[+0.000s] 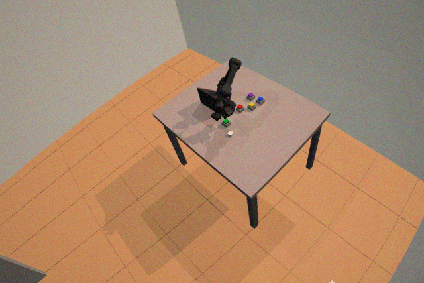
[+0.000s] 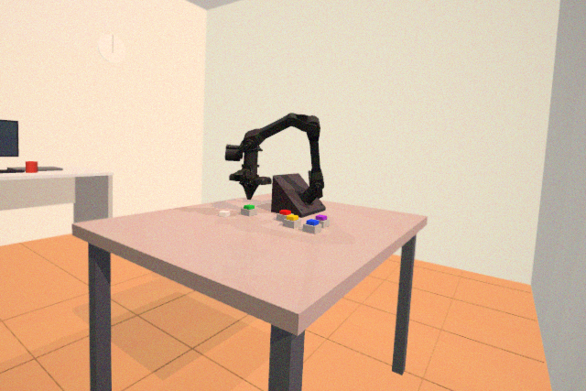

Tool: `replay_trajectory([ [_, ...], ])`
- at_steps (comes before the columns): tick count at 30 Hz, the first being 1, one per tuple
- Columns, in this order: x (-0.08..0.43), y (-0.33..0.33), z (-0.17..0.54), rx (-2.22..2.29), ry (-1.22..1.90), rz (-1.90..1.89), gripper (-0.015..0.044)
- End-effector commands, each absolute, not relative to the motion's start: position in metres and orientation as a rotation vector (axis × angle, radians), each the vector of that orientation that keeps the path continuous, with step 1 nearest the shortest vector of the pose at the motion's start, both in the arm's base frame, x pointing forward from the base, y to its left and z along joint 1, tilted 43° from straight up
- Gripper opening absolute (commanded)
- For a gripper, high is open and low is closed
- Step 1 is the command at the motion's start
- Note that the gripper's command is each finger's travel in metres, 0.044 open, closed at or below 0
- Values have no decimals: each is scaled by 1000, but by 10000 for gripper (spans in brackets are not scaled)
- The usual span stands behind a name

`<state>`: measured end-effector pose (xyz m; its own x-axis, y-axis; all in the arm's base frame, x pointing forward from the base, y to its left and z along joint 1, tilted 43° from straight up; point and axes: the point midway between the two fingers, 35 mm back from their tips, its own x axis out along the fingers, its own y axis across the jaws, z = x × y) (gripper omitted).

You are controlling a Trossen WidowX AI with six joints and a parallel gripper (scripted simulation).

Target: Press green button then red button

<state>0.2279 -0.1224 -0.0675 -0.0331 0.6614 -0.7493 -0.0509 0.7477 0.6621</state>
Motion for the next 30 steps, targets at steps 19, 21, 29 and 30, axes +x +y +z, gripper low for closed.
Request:
replay_trajectory([
  [19,226,-100,-90,529,1508,617,20],
  [21,226,-100,-90,529,1508,617,20],
  [29,226,-100,-90,529,1508,617,20],
  [30,226,-100,-90,529,1508,617,20],
])
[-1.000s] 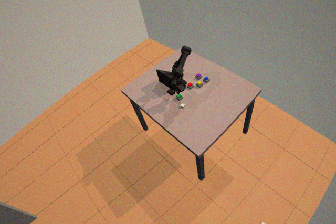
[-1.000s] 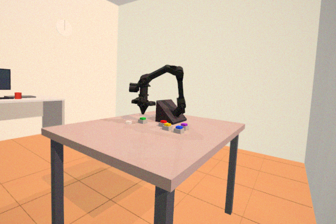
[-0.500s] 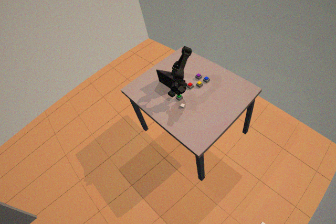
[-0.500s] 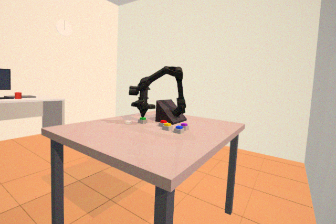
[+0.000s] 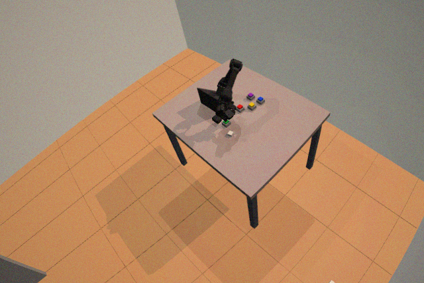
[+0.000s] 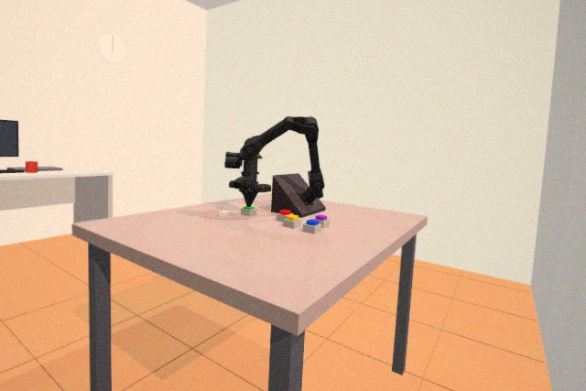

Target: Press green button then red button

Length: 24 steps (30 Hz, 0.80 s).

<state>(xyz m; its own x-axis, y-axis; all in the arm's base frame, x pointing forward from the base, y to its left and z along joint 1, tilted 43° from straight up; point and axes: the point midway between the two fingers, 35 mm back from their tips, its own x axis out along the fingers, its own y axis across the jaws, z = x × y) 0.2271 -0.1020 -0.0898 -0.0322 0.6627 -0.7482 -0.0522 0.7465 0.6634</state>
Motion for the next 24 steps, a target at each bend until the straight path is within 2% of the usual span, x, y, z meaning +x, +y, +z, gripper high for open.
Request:
replay_trajectory([
  [1,226,-100,-90,529,1508,617,20],
  [11,227,-103,-88,521,1507,617,20],
  [19,228,-124,-64,529,1509,615,20],
  [24,229,-162,-22,528,1511,614,20],
])
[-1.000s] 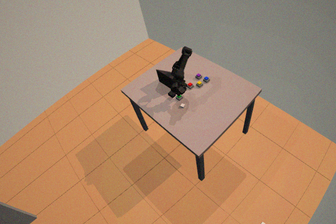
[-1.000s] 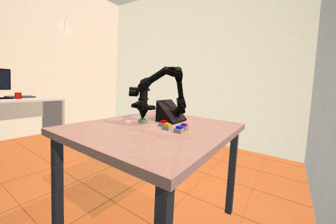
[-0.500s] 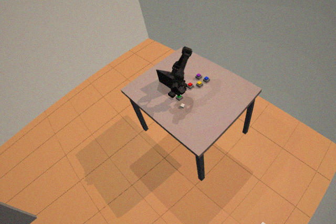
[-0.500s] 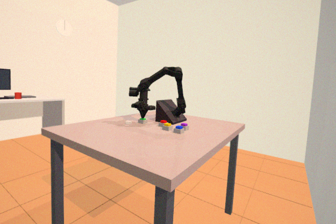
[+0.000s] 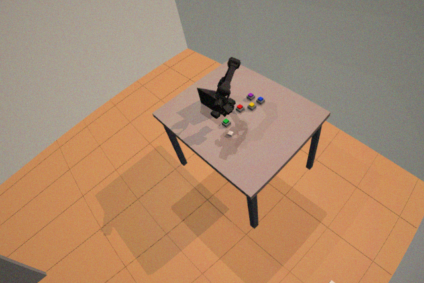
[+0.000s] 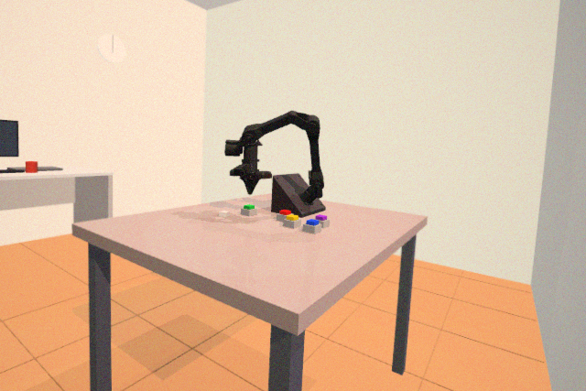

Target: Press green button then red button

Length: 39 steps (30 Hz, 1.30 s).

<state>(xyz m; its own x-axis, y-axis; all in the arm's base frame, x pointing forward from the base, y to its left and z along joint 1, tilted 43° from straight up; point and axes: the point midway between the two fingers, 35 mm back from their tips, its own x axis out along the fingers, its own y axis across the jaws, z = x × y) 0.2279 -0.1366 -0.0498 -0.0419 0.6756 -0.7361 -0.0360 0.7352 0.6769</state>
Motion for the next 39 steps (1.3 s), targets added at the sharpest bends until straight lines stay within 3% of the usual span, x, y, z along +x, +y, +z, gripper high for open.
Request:
replay_trajectory([
  [1,229,-164,-20,528,1511,614,20],
  [7,230,-159,-13,528,1511,613,20],
  [20,200,-42,91,538,1513,622,20],
  [39,197,2,47,539,1511,624,20],
])
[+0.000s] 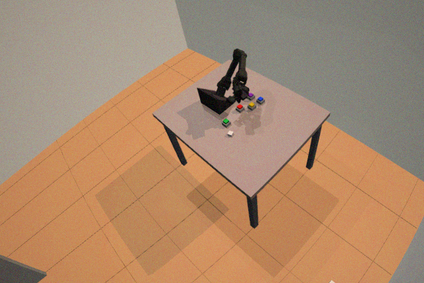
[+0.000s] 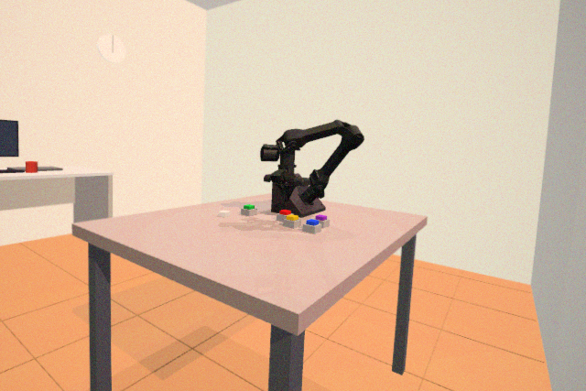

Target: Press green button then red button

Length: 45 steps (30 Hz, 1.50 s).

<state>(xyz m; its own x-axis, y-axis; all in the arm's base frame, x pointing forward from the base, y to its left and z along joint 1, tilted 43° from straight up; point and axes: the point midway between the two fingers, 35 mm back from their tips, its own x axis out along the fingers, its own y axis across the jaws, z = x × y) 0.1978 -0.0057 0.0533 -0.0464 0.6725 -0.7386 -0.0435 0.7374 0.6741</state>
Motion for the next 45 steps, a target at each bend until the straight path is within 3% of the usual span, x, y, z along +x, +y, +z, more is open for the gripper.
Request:
replay_trajectory([
  [1,197,2,47,539,1511,624,20],
  [45,196,25,22,540,1510,625,20],
])
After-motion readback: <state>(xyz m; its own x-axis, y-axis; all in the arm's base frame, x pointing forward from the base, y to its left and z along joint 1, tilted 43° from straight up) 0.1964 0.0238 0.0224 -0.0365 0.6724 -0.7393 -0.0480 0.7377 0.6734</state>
